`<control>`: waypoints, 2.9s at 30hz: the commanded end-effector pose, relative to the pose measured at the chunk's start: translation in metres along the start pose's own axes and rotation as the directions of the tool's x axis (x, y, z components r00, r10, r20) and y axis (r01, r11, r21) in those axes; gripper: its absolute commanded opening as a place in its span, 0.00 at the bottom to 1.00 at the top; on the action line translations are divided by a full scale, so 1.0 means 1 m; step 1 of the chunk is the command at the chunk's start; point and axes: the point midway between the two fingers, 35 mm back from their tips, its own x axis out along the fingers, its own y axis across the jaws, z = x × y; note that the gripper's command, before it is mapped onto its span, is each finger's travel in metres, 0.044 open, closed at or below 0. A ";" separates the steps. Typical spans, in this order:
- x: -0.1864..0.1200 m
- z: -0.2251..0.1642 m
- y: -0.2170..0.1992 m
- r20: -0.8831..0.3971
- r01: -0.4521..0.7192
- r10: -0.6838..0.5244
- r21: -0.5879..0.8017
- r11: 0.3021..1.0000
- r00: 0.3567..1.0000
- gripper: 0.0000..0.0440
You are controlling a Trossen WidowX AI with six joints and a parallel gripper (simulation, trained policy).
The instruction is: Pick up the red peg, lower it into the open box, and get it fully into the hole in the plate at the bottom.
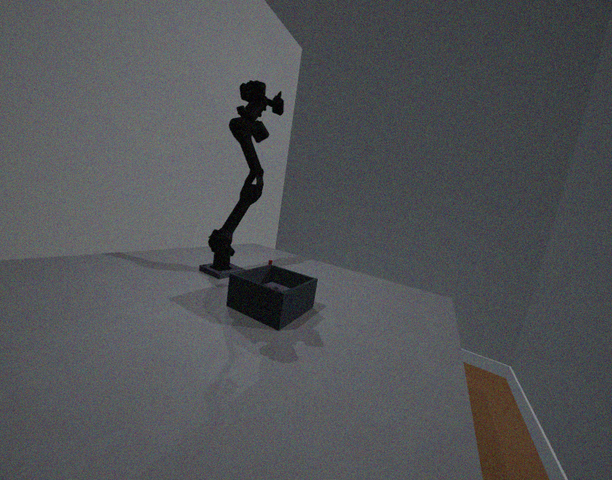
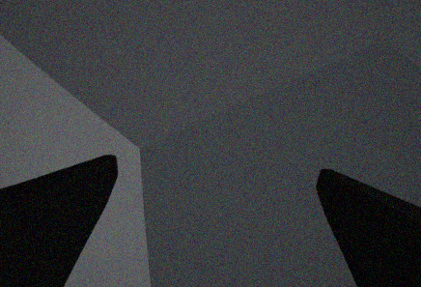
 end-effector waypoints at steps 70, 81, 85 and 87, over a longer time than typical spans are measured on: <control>-0.488 0.281 0.007 0.880 -0.795 0.281 -0.158 -0.586 -0.382 1.00; -0.550 0.256 -0.074 0.781 -0.536 0.082 -0.344 -0.771 -0.619 1.00; -0.566 0.240 -0.107 0.725 -0.424 0.003 -0.399 -0.813 -0.689 1.00; -0.572 0.230 -0.123 0.693 -0.365 -0.037 -0.424 -0.829 -0.720 1.00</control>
